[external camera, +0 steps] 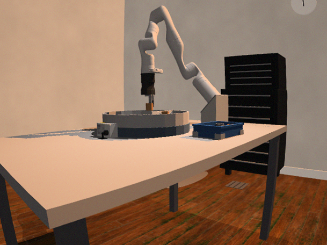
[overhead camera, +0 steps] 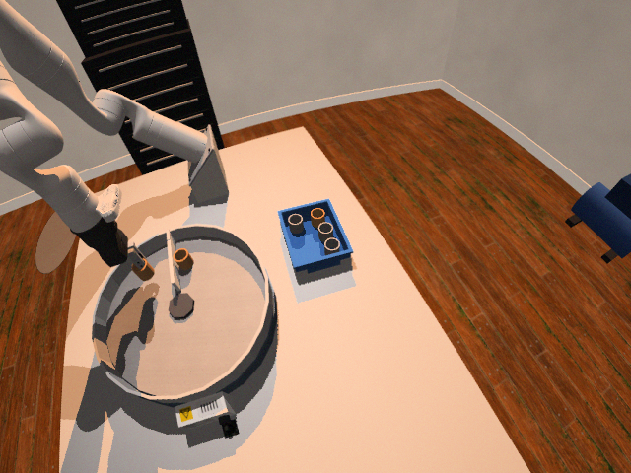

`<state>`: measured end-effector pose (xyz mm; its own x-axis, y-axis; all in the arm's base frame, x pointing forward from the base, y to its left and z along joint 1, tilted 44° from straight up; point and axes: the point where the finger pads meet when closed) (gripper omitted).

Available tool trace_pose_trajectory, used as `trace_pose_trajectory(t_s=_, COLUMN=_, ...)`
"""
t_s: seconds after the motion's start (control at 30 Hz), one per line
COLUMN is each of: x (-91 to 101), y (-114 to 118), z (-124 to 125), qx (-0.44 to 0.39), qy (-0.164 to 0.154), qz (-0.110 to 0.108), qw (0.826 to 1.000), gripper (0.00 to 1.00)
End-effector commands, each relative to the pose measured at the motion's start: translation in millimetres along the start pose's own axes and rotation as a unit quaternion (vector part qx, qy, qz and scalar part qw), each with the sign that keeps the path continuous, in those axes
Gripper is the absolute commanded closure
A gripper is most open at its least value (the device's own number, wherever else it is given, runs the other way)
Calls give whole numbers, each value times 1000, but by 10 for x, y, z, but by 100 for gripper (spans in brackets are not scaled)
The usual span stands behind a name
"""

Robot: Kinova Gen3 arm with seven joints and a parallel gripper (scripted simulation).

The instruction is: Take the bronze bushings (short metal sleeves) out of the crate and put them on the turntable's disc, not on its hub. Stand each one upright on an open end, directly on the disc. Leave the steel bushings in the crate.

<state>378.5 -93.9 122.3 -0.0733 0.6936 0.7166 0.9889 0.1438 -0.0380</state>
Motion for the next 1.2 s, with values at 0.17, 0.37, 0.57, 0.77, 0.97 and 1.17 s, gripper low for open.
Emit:
trace_pose_trajectory(t_s=0.17, x=-85, y=-9, z=-6, qx=0, qy=-1, qz=2, qw=1000, gripper=100)
trace_pose_trajectory(t_s=0.37, x=-193, y=-9, z=-6, qx=0, qy=-1, qz=2, qw=1000, gripper=100)
trace_pose_trajectory(t_s=0.57, x=-289, y=-9, z=-6, qx=0, qy=-1, qz=2, qw=1000, gripper=100)
trace_pose_trajectory(t_s=0.77, x=-331, y=-10, z=-6, qx=0, qy=-1, qz=2, qw=1000, gripper=100)
trace_pose_trajectory(t_s=0.97, x=-354, y=-10, z=-6, qx=0, qy=-1, qz=2, qw=1000, gripper=100)
trace_pose_trajectory(t_s=1.17, x=-354, y=-10, z=-6, qx=0, qy=-1, qz=2, qw=1000, gripper=100)
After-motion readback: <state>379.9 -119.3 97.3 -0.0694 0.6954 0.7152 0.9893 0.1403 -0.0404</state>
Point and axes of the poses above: the point where the finger pads meet when closed, its own x axis back along the fingers, its own y axis across the jaws, z = x × y, and after that the axes turned 1 degree about x, right-handed
